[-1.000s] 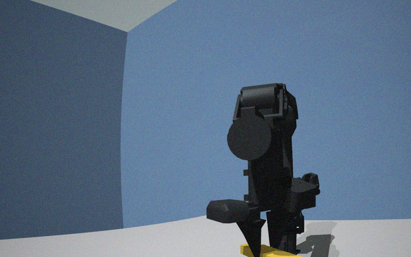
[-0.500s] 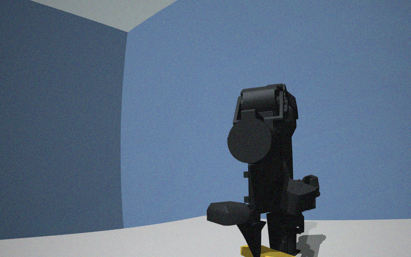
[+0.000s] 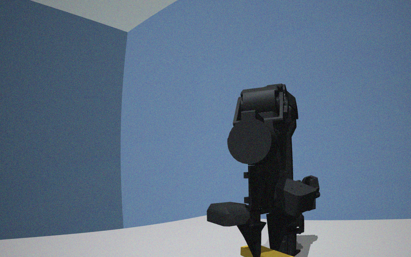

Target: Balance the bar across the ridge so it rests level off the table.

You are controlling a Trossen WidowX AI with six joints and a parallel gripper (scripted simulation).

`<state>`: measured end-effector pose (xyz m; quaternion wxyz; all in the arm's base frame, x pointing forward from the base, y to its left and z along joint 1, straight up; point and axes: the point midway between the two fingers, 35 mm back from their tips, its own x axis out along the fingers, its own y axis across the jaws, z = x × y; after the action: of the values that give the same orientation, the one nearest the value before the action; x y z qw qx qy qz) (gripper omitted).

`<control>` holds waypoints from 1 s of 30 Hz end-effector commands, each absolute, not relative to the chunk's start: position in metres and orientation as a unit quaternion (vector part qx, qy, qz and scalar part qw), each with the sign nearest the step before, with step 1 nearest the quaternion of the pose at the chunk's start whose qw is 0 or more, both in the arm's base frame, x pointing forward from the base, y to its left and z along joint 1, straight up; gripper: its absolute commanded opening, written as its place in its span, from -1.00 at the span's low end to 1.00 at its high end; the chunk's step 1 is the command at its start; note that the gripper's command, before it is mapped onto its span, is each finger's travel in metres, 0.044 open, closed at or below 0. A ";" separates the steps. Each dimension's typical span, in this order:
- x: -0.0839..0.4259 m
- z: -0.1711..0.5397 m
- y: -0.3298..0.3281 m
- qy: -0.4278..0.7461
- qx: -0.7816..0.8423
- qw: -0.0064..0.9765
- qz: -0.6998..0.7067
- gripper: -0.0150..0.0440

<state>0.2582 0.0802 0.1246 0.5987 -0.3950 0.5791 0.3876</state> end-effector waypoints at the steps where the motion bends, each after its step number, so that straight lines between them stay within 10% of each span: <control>1: 0.258 0.124 0.081 0.579 -0.393 0.600 0.387 -0.49; 30: 0.258 0.122 0.081 0.579 -0.393 0.600 0.387 -0.49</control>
<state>0.2583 0.0803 0.1221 0.5986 -0.3951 0.5790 0.3877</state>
